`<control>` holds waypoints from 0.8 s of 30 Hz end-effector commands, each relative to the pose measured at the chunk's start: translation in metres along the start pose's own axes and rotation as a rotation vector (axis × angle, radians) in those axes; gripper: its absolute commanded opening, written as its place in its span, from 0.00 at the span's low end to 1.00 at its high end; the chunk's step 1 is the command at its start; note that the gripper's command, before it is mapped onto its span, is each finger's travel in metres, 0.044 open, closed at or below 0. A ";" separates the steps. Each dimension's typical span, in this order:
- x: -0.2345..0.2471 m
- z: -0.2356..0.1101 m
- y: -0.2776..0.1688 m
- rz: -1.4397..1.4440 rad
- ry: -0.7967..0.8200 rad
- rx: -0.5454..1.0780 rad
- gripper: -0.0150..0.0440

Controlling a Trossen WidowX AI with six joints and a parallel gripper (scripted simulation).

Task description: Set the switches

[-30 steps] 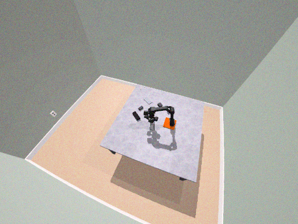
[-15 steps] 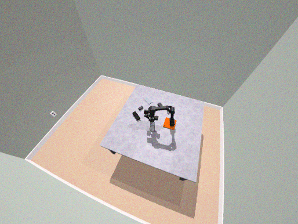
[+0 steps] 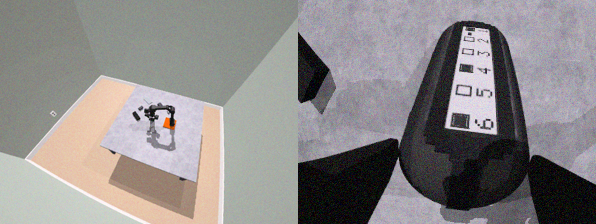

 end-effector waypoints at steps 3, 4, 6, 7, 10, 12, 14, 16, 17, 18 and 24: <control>0.001 -0.001 0.008 0.002 -0.001 -0.009 0.82; 0.001 -0.001 0.009 0.002 -0.001 -0.009 0.83; 0.001 -0.001 0.010 0.002 -0.001 -0.009 0.83; 0.001 -0.002 0.011 0.002 -0.001 -0.009 0.83; 0.001 -0.002 0.014 0.002 -0.001 -0.010 0.83; 0.001 -0.002 0.015 0.002 -0.001 -0.010 0.83; 0.001 -0.003 0.017 0.002 -0.001 -0.010 0.83; 0.001 -0.003 0.018 0.002 -0.001 -0.010 0.83; 0.001 -0.003 0.019 0.002 -0.001 -0.010 0.83; 0.001 -0.003 0.020 0.002 -0.001 -0.010 0.83; 0.002 -0.004 0.025 0.002 -0.001 -0.011 0.83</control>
Point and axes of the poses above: the point midway between the two fingers, 35 mm back from their tips, its own z axis out along the fingers, its own x axis across the jaws, y = z × x, the point moved 2 cm from there along -z, back along the fingers, and after that the axes turned 3 degrees about z, right-handed, at the moved point
